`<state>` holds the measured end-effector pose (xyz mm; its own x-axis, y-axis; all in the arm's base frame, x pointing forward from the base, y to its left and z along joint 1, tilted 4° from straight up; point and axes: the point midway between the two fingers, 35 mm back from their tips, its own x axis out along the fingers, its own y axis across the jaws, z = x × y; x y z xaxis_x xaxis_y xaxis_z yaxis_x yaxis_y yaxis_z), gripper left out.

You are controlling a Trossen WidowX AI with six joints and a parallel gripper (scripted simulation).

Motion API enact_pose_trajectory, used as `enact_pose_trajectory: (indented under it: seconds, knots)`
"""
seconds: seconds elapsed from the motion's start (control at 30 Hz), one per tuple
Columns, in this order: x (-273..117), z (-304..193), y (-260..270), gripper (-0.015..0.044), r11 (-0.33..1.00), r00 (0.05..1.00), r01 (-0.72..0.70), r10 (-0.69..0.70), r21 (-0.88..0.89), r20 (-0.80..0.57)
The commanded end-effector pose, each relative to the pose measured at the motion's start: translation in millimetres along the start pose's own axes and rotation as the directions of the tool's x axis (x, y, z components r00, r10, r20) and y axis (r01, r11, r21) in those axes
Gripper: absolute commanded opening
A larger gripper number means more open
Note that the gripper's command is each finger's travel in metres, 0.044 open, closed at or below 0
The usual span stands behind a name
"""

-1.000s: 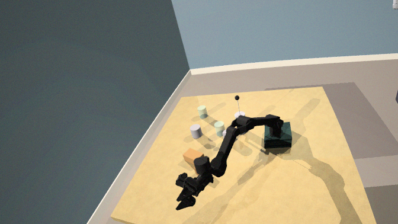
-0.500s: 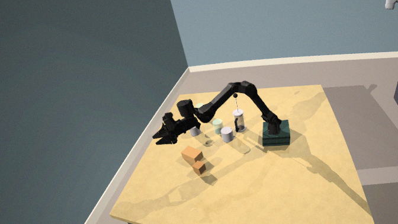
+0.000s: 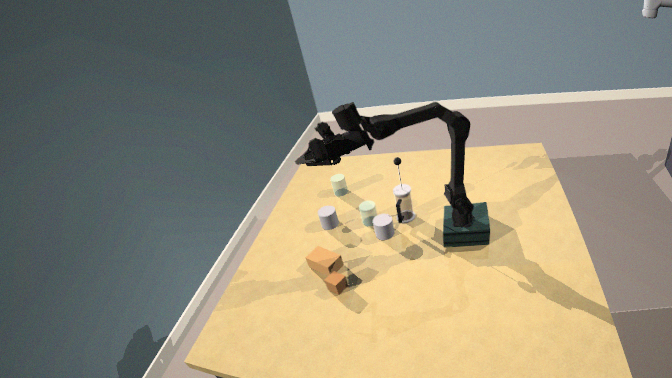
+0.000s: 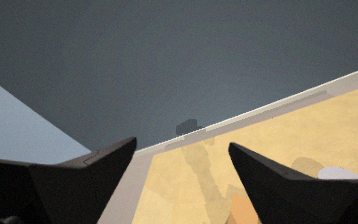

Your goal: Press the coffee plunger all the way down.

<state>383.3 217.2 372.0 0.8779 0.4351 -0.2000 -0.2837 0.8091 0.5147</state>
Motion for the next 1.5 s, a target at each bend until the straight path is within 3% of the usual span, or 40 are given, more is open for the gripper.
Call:
enact_pose_trajectory:
  seconds: [0.0, 0.27, 0.57, 0.93, 1.47]
  knots:
    - [-48.6, 14.4, -43.8, 0.0440, 0.988, 0.990, 0.138, -0.137, -0.067, 0.020]
    - [-158.4, 17.3, -125.0, 0.0440, 0.890, 0.909, 0.416, -0.410, -0.185, 0.072]
    - [-274.7, -32.4, -188.4, 0.0440, 0.679, 0.725, 0.671, -0.684, -0.296, 0.075]
    - [-263.6, -81.2, -221.3, 0.0440, 0.676, 0.723, 0.673, -0.687, -0.300, 0.074]
    - [-249.8, -80.4, -232.9, 0.0440, 0.677, 0.724, 0.672, -0.686, -0.301, 0.074]
